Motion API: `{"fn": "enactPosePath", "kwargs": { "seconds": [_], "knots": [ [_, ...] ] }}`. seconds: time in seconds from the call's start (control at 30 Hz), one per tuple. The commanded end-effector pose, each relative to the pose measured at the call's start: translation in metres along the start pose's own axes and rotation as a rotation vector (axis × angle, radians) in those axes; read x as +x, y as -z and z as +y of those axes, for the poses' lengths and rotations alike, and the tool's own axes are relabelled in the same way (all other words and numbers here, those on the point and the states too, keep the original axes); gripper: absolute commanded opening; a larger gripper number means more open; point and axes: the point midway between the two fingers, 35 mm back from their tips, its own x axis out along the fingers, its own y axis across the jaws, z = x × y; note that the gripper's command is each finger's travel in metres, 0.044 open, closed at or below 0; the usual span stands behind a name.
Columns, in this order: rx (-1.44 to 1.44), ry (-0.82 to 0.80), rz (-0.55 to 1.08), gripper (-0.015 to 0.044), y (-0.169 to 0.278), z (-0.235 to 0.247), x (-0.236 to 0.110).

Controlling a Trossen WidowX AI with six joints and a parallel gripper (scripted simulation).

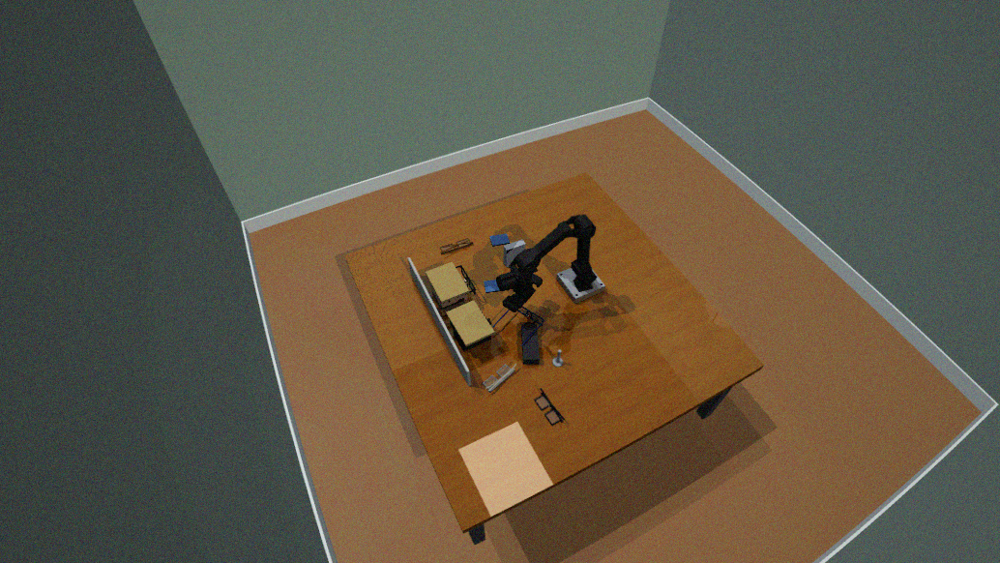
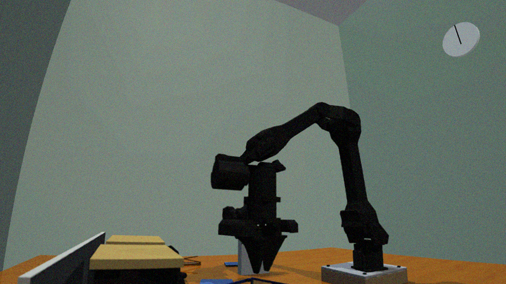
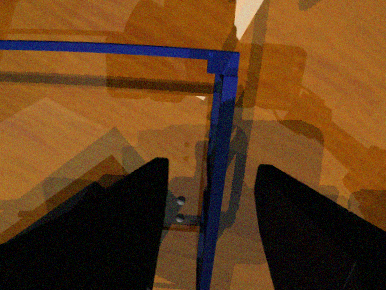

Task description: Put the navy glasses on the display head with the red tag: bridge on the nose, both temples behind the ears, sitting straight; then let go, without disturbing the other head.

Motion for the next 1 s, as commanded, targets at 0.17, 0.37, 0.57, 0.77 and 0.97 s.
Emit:
{"fn": "enactPosePath", "kwargs": {
  "seconds": [0.17, 0.37, 0.57, 0.77, 0.97],
  "knots": [
    [0.001, 0.009, 0.007, 0.0140, 0.002, -0.002, 0.018],
    [0.001, 0.009, 0.007, 0.0140, 0.002, -0.003, 0.028],
    [0.001, 0.009, 0.007, 0.0140, 0.002, -0.004, 0.037],
    [0.001, 0.009, 0.007, 0.0140, 0.002, -0.004, 0.041],
    [0.000, 0.004, 0.002, 0.0009, 0.001, -0.002, 0.038]
  ]
}}
